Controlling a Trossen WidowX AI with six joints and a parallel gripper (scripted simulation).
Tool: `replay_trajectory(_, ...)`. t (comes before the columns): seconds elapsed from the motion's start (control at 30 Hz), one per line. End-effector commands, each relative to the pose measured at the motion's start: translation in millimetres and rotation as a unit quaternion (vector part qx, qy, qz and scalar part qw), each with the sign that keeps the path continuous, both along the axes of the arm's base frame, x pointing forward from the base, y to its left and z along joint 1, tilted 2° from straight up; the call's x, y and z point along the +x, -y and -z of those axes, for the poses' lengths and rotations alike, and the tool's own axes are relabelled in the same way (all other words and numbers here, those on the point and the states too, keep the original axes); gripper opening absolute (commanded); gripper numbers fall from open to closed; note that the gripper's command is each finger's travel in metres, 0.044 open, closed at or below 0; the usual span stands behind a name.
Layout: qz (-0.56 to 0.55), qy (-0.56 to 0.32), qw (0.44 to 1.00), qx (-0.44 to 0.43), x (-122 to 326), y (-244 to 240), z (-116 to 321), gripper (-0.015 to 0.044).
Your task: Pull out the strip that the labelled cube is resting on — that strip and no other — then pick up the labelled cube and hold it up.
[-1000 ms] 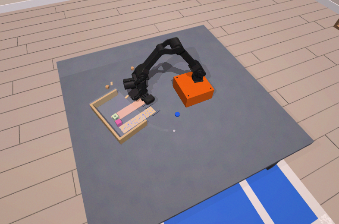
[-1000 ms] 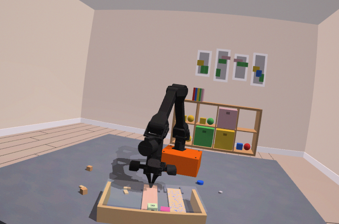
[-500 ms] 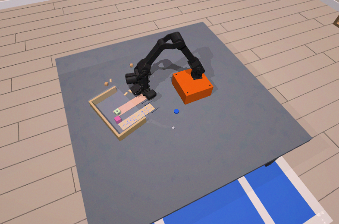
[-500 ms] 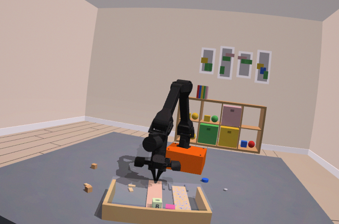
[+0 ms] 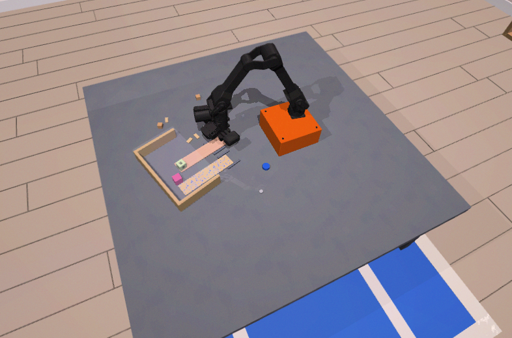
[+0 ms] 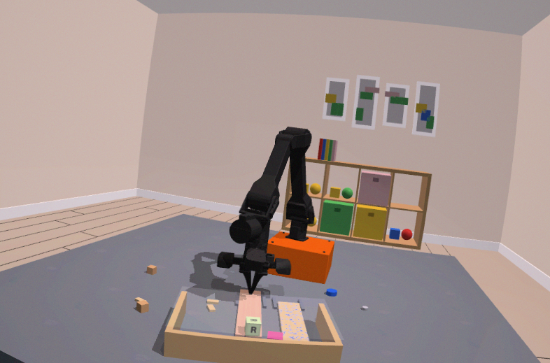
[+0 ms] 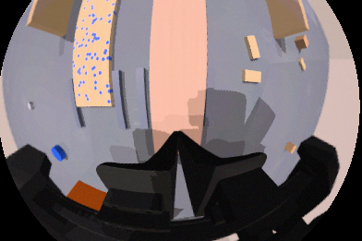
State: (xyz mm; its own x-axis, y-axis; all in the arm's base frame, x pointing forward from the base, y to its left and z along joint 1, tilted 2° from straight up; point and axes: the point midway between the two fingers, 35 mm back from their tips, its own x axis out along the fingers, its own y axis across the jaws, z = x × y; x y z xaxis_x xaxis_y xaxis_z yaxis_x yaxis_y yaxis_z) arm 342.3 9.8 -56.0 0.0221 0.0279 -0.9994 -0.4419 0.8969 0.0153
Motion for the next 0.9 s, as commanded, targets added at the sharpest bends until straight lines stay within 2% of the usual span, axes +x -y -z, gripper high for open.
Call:
replay_trajectory(0.0, 0.001, -0.012, 1.0, -0.003, -12, 5, 5, 0.0)
replay_trajectory(0.87, 0.001, -0.013, 1.0, -0.004, -47, 23, 6, 0.0)
